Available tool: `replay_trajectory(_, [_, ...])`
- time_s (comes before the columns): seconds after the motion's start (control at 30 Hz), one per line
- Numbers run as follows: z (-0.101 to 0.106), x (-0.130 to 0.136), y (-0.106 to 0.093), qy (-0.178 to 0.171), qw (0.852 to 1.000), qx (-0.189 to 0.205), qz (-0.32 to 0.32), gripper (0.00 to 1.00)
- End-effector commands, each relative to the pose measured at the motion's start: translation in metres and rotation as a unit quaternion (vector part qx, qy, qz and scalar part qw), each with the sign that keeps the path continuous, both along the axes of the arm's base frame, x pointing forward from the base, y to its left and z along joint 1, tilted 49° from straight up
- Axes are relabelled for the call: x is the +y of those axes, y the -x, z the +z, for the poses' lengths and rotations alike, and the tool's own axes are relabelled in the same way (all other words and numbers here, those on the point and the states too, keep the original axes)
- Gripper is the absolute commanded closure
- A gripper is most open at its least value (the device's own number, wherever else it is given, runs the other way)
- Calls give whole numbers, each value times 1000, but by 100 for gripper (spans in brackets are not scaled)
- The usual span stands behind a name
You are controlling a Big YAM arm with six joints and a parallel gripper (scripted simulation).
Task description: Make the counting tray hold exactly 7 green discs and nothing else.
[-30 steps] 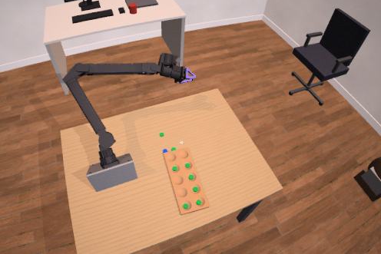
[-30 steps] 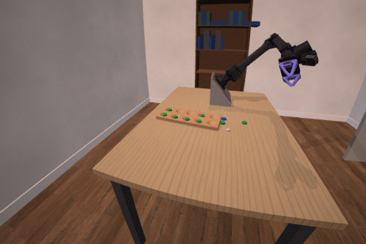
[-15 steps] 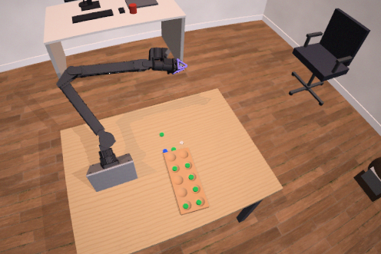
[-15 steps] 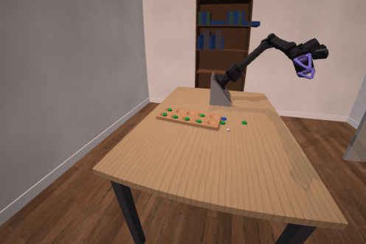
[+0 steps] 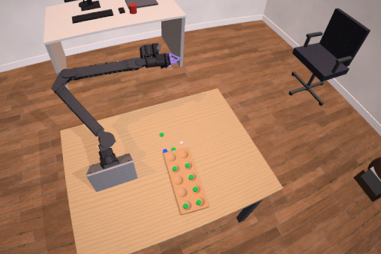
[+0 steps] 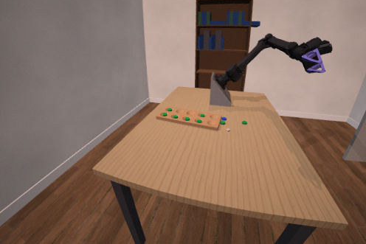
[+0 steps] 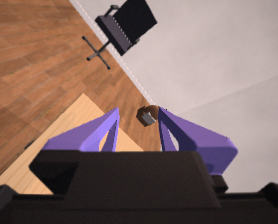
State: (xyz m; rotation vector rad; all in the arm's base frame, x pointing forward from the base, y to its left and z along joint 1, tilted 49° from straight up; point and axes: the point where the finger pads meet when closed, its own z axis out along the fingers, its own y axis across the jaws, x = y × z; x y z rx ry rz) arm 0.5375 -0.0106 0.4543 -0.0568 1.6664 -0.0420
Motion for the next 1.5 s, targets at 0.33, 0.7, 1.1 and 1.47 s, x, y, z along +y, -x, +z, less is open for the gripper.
replay_trajectory(0.33, [-4,3,9,-96,995,11,0,56])
replay_trajectory(0.7, [44,11,15,-95,995,-35,11,56])
replay_trajectory(1.1, [-34,6,6,-144,988,56,8,56])
replay_trajectory(1.47, [-2,16,10,-139,990,24,21,56])
